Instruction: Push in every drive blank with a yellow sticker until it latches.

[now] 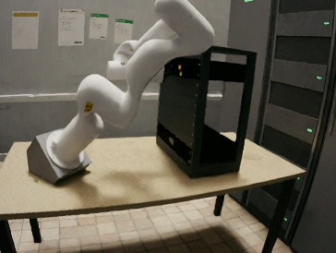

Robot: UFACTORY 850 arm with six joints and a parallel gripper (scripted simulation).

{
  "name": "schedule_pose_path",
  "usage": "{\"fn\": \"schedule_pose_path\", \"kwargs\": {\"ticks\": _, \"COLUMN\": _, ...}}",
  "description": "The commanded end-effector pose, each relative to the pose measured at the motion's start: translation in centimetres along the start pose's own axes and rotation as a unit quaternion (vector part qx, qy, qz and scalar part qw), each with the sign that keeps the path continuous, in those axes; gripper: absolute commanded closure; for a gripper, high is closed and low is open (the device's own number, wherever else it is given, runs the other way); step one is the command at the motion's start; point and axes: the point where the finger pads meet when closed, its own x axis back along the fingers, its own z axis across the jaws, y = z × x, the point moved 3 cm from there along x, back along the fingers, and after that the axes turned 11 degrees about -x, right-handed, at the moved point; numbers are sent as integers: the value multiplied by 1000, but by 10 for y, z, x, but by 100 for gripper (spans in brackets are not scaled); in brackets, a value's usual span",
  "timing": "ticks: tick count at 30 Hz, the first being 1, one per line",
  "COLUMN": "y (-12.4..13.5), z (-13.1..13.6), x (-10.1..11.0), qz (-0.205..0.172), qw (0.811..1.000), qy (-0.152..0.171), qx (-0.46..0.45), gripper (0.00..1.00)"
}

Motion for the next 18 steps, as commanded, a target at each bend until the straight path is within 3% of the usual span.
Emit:
{"fn": "schedule_pose_path", "kwargs": {"ticks": 1, "y": 0, "z": -1, "x": -1, "qz": 0, "qw": 1000, "qy": 0, "qx": -1, "gripper": 100}}
{"fn": "schedule_pose_path", "kwargs": {"ticks": 18, "y": 0, "z": -1, "x": -4, "qz": 0, "qw": 1000, "qy": 0, "qx": -1, "gripper": 100}}
